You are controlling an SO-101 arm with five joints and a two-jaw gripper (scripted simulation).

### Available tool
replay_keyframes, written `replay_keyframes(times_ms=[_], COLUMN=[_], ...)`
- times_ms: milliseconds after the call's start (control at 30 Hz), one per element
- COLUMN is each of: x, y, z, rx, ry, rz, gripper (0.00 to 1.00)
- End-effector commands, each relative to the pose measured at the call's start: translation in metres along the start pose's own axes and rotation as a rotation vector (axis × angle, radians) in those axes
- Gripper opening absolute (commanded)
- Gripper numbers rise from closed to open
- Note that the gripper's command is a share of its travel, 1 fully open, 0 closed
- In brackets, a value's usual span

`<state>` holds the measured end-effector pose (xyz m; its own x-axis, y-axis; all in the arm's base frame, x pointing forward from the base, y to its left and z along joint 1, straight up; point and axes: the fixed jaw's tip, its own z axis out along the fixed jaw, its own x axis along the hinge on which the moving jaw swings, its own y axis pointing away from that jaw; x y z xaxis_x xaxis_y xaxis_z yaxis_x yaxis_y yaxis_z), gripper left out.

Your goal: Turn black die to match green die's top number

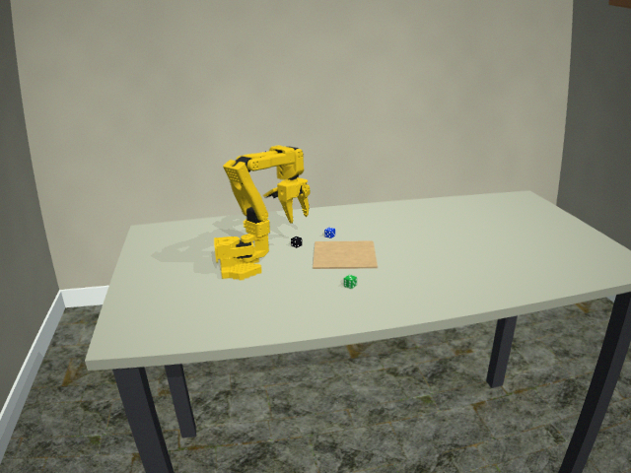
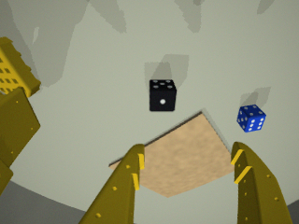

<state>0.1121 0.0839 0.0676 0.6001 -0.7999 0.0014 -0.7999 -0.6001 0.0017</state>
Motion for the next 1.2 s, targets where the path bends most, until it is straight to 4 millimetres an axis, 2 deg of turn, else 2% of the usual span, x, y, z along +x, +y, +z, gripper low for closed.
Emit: replay_keyframes(times_ms=[0,233,833,1167], x=[-0.001,-0.001,-0.001,-0.001], y=[-0.005,-0.008,-0.013,-0.012], z=[-0.007,-0.014,-0.064,-0.067], rx=[0.052,0.112,0.522,0.551], ry=[-0.002,-0.002,-0.005,-0.005], rz=[0.0,0.0,0.0,0.0], gripper=[0.29,0.29,0.28,0.28])
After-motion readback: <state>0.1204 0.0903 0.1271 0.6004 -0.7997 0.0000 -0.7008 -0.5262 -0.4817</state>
